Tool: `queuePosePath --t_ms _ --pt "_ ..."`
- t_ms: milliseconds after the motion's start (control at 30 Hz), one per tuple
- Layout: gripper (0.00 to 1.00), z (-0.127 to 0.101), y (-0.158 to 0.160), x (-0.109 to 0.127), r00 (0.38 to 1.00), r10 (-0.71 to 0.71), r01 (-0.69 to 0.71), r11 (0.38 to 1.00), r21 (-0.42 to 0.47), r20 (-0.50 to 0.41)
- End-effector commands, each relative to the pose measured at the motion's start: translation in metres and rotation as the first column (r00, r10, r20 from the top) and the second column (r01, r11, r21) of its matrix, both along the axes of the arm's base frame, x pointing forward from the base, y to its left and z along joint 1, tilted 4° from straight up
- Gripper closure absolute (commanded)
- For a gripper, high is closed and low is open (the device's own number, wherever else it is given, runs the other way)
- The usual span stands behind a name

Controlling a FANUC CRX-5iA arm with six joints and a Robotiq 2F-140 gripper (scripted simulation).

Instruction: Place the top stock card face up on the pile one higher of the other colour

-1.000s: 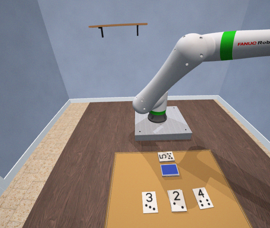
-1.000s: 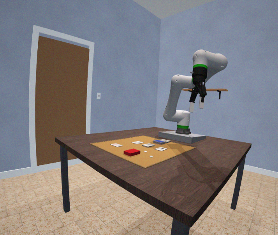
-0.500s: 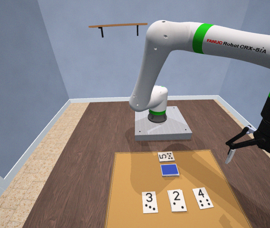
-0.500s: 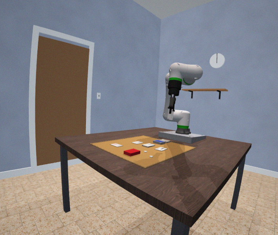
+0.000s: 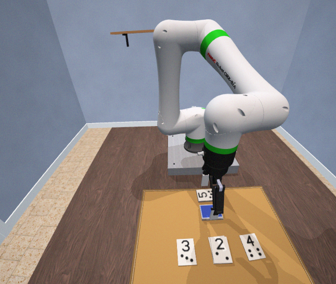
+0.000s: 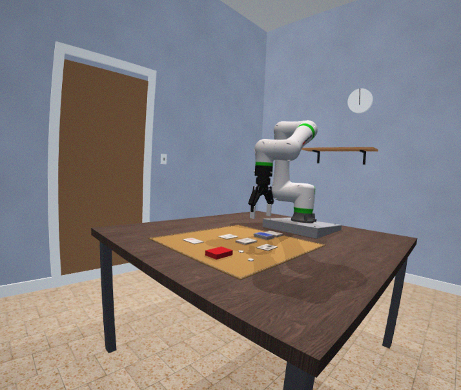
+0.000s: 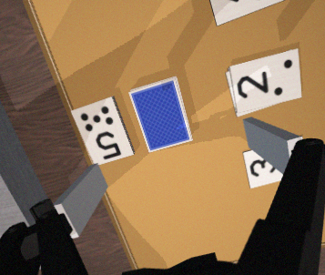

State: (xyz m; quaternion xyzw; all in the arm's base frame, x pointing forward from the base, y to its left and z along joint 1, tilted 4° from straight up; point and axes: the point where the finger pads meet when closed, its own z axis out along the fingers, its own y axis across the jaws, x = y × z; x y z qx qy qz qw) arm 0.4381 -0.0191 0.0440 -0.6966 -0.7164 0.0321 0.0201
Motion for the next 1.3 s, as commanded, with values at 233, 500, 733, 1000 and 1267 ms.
queuePosePath --t_ms 233,500,733,1000,1267 --pt "0.00 -0.004 -0.006 -0.007 1.000 -0.016 0.016 1.000 0.000 0.000" --pt "0.50 -0.004 -0.006 -0.007 1.000 -0.016 0.016 1.000 0.000 0.000" --pt "0.50 -0.005 -0.006 -0.007 1.000 -0.016 0.016 1.000 0.000 0.000" --pt "0.50 -0.015 -0.006 -0.008 1.000 -0.016 0.016 1.000 0.000 0.000" --pt "0.50 -0.030 -0.006 -0.009 1.000 -0.016 0.016 1.000 0.000 0.000"
